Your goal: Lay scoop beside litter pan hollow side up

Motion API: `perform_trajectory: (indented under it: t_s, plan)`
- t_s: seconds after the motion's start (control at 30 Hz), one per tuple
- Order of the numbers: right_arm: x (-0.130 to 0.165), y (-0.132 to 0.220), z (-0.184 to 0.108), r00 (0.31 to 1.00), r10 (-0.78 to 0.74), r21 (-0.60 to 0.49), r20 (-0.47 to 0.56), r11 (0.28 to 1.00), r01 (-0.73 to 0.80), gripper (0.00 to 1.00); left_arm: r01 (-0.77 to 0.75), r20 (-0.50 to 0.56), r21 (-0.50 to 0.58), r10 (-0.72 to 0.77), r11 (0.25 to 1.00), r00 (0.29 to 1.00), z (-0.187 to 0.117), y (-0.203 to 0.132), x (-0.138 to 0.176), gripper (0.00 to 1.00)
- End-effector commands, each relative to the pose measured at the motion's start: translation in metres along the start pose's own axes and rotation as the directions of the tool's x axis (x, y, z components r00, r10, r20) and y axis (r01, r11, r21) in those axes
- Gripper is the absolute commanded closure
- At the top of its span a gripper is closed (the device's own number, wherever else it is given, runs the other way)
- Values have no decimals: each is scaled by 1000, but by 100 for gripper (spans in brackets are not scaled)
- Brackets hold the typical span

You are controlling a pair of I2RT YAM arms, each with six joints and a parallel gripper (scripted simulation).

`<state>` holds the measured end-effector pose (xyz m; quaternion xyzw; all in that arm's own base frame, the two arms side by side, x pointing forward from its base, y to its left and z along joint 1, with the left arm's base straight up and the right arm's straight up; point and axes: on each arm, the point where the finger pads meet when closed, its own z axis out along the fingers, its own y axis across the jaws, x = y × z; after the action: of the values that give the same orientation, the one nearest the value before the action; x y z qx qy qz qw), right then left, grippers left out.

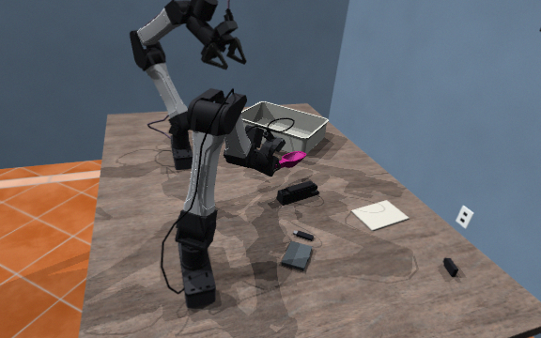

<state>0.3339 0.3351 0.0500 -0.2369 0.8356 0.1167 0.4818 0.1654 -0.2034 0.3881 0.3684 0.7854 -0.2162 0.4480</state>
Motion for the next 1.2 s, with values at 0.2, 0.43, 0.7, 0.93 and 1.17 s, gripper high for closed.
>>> perform_trajectory:
  t_s: [0.2, 0.43, 0.7, 0.93, 1.17]
  plan:
    - [-40, 41, 37, 991, 43, -17, 126, 999, -42, 87, 119, -83, -193, -137, 974, 987, -60, 40, 93, 0]
    - [-37, 45, 40, 993, 33, -25, 110, 999, -30, 87, 155, -84, -250, -181, 956, 980, -73, 44, 118, 0]
    - [-36, 45, 59, 996, 12, -19, 83, 1000, -11, 87, 158, -79, -266, -185, 951, 980, -73, 47, 119, 0]
    - [-47, 46, 64, 993, 28, -19, 115, 999, -26, 87, 164, -78, -275, -192, 947, 978, -73, 49, 119, 0]
    - [-69, 47, 54, 991, 34, -26, 132, 999, -30, 87, 164, -78, -275, -192, 947, 978, -73, 49, 119, 0]
